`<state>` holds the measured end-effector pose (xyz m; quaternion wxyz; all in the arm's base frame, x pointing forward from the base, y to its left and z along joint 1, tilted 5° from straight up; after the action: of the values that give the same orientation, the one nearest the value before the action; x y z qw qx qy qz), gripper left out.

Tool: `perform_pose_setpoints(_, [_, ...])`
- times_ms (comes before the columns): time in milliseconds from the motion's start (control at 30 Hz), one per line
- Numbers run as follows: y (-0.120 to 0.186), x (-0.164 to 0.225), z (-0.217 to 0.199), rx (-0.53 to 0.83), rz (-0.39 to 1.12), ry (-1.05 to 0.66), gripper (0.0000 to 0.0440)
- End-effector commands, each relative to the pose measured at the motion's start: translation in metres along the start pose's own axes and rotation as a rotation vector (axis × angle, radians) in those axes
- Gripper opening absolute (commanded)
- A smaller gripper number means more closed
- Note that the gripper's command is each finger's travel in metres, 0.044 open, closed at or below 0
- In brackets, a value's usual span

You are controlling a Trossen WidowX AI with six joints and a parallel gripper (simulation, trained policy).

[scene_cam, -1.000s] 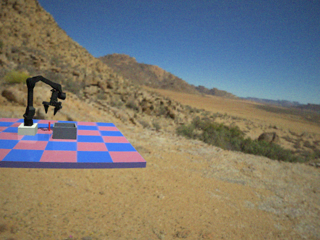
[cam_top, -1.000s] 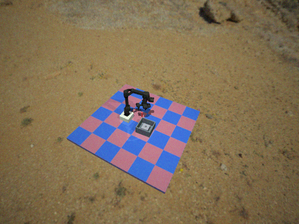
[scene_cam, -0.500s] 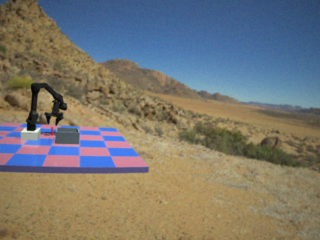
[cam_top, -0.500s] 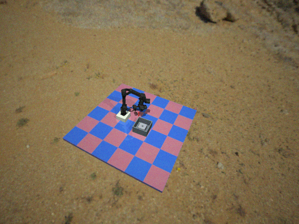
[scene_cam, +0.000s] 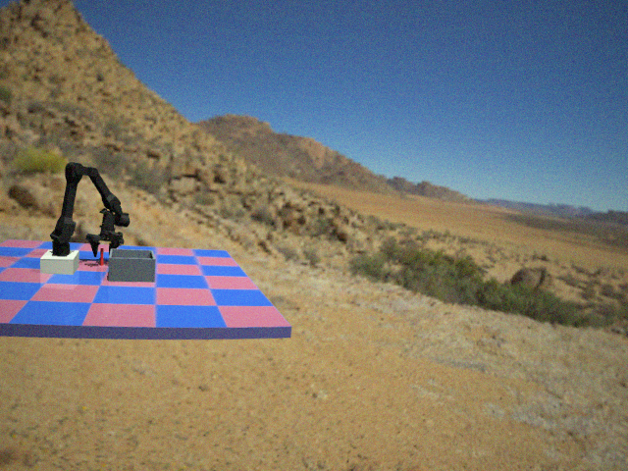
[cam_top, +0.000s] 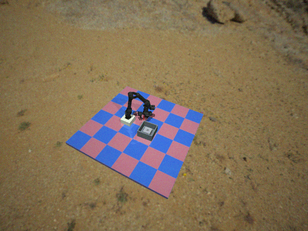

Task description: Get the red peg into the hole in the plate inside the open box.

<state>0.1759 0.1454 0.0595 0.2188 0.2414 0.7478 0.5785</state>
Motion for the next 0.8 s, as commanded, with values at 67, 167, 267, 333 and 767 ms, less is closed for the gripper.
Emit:
perform_pose_setpoints(67, [-0.015, 0.001, 0.0, 0.008, 0.002, 0.007, 0.0314])
perform_pose_setpoints(167, [-0.023, 0.002, -0.001, 0.019, 0.009, 0.006, 0.0235])
perform_pose_setpoints(267, [-0.03, 0.003, -0.002, 0.035, 0.016, 0.004, 0.0156])
perform_pose_setpoints(333, [-0.033, 0.004, -0.003, 0.047, 0.021, 0.003, 0.0107])
perform_pose_setpoints(767, [-0.006, -0.004, -0.002, 0.053, -0.037, 0.013, 0.0])
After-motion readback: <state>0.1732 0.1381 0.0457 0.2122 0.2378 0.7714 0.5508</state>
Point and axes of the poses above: the point midway between the two fingers, 35 mm back from their tips, its own y axis back along the fingers, its own z axis across the jaws, x = y × z, the point moved 7 cm from there along y, back along the fingers, and after that the axes turned 3 degrees about y, right-handed, at the moved point
